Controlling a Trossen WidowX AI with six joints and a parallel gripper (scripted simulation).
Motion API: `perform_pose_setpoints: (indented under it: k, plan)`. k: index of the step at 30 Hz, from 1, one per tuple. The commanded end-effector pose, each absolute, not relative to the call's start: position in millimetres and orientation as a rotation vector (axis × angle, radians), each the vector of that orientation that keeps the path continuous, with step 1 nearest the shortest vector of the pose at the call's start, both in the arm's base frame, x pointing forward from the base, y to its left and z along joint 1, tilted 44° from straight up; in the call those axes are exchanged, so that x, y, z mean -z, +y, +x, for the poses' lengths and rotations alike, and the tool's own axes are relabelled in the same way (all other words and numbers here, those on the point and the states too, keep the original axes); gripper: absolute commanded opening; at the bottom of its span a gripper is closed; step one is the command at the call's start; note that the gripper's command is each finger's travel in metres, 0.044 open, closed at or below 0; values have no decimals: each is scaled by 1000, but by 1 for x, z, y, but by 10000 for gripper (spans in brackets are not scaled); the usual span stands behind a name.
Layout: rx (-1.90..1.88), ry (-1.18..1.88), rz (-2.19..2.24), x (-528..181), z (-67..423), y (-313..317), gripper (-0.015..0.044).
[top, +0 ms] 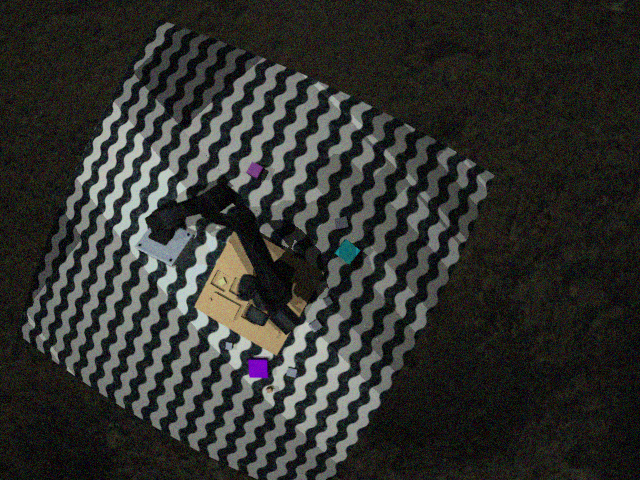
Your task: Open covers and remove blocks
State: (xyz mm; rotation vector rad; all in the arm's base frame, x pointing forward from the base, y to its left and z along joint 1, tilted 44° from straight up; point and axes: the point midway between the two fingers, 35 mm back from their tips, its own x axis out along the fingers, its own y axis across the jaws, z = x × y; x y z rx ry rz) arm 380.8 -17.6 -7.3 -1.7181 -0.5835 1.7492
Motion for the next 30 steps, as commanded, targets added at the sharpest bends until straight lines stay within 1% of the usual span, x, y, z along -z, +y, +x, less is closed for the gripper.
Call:
perform_pose_setpoints:
  k: [1, 30]
  plan:
    - [-1753, -586, -1724, 11, 385, -21, 0]
    - [-1753, -585, -1727, 15, 403, -39, 0]
